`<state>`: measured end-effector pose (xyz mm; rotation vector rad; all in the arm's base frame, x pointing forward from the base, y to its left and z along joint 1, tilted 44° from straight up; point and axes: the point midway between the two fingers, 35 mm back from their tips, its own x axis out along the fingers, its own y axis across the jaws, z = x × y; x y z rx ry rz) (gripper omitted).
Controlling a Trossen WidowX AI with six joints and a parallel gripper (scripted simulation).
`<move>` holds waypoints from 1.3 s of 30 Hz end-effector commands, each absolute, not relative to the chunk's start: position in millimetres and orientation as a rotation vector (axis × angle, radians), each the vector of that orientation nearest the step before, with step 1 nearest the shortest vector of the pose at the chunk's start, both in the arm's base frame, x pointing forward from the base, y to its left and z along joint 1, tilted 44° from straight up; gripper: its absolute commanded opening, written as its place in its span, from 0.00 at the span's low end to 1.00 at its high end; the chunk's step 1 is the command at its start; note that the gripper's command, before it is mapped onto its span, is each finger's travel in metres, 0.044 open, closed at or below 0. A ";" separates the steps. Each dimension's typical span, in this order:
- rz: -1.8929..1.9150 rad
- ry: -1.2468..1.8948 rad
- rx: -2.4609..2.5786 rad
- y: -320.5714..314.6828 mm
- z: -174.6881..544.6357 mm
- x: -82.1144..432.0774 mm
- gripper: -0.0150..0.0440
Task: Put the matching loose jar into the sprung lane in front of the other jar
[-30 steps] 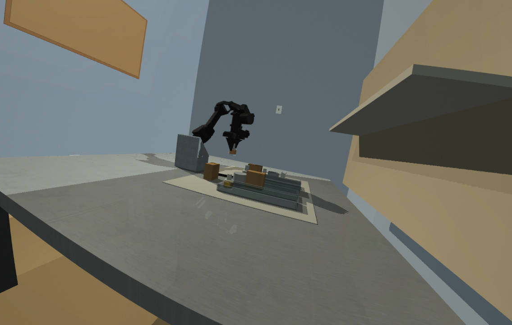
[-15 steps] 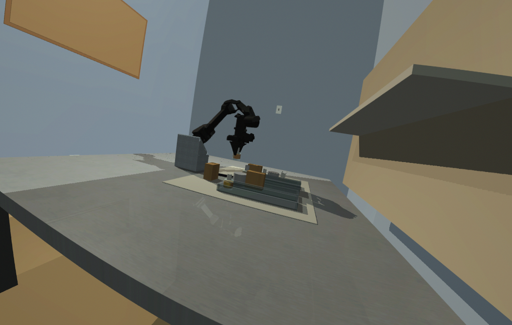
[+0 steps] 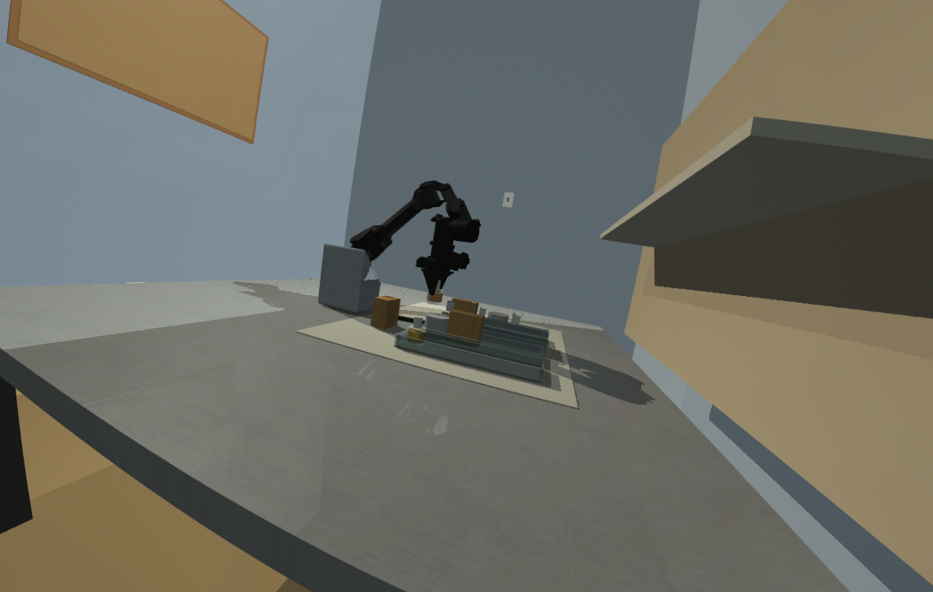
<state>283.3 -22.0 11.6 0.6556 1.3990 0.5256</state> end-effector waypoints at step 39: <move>0.525 1.396 0.650 -9.4 -11.3 302.1 0.25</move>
